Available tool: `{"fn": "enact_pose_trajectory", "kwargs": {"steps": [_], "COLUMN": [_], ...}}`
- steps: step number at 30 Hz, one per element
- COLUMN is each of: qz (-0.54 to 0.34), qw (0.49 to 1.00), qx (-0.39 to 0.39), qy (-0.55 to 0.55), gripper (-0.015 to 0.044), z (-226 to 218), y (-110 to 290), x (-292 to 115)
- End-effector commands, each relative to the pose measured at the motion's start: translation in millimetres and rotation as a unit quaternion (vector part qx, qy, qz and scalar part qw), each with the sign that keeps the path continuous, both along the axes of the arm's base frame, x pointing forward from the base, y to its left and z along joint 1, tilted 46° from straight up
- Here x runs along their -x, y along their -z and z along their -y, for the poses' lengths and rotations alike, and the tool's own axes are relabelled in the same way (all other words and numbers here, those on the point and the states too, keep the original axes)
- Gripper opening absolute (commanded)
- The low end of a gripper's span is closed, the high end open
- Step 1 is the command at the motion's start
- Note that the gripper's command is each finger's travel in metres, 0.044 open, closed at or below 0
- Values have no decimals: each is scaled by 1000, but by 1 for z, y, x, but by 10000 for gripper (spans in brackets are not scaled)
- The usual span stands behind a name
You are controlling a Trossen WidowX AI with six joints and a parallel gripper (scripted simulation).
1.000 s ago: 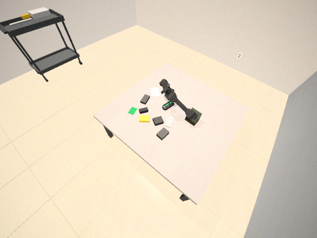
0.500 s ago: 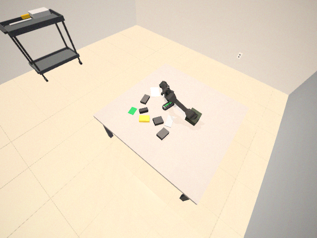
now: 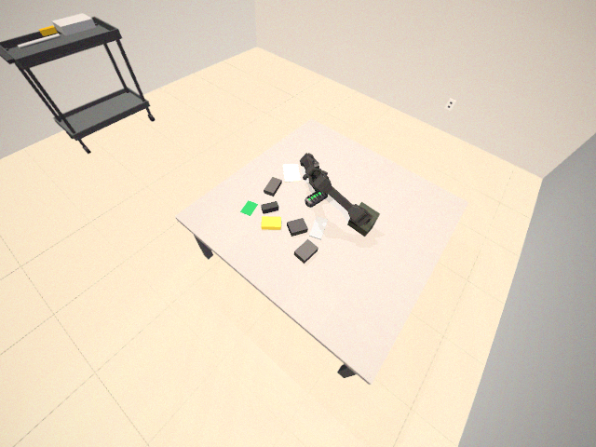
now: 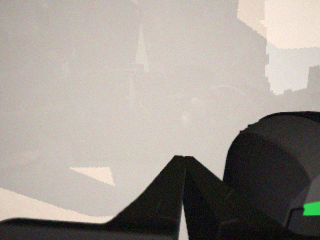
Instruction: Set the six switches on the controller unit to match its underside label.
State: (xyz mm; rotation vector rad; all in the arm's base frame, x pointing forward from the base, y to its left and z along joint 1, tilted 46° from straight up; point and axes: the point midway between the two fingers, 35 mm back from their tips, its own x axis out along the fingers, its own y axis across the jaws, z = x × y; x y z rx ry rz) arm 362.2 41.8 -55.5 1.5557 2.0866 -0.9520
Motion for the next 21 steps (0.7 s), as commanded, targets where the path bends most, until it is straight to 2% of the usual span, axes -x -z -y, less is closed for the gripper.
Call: {"fn": "enact_pose_trajectory", "kwargs": {"steps": [1, 21], "qz": [-1, -1], "qw": [1000, 1000], "qx": [-1, -1], "qy": [3, 3], "gripper": [0, 0], "z": [0, 0], "y": [-1, -2], "x": [2, 10]}}
